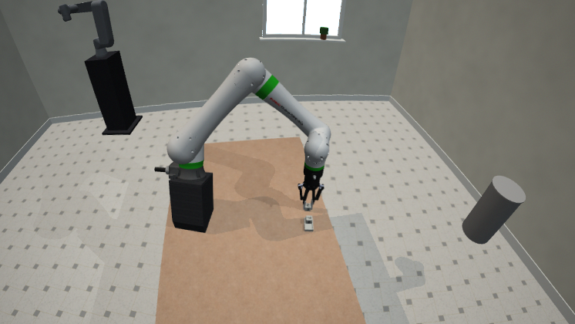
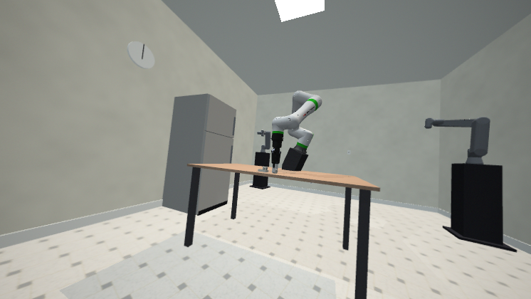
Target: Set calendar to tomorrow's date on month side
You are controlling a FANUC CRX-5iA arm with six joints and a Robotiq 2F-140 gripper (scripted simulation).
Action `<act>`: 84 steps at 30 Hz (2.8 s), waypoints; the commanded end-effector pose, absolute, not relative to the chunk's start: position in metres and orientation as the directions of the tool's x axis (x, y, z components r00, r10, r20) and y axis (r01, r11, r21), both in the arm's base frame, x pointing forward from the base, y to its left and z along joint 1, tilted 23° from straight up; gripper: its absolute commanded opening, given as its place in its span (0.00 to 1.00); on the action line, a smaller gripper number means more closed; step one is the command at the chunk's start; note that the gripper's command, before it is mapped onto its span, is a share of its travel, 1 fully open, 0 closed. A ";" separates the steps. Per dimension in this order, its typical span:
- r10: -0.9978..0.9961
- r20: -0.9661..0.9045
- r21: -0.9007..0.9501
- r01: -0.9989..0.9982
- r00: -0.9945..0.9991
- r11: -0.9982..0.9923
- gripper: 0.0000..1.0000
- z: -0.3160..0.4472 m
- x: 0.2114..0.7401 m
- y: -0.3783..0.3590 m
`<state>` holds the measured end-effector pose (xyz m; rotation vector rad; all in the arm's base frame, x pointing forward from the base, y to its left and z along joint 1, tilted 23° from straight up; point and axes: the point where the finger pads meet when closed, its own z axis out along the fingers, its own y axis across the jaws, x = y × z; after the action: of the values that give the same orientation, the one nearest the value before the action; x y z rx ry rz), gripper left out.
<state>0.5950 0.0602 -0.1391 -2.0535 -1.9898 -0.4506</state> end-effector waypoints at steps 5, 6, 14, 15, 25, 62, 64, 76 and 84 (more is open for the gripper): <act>0.922 0.385 0.037 0.999 0.022 -0.039 0.25 -0.139 0.595 0.060; 0.922 0.385 0.037 0.999 0.022 -0.039 0.25 -0.139 0.595 0.060; 0.922 0.385 0.037 0.999 0.022 -0.039 0.25 -0.139 0.595 0.060; 0.922 0.385 0.037 0.999 0.022 -0.039 0.25 -0.139 0.595 0.060; 0.922 0.385 0.037 0.999 0.022 -0.039 0.25 -0.110 0.594 0.048; 0.922 0.386 0.033 0.998 0.033 -0.049 0.25 -0.087 0.585 -0.100; 0.922 0.386 0.033 0.998 0.033 -0.049 0.25 -0.087 0.585 -0.100; 0.922 0.386 0.033 0.998 0.033 -0.049 0.25 -0.088 0.585 -0.099; 0.922 0.386 0.033 0.998 0.033 -0.049 0.25 -0.102 0.586 -0.093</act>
<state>0.5854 -0.0952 -0.0977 -2.0631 -1.9774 -0.4482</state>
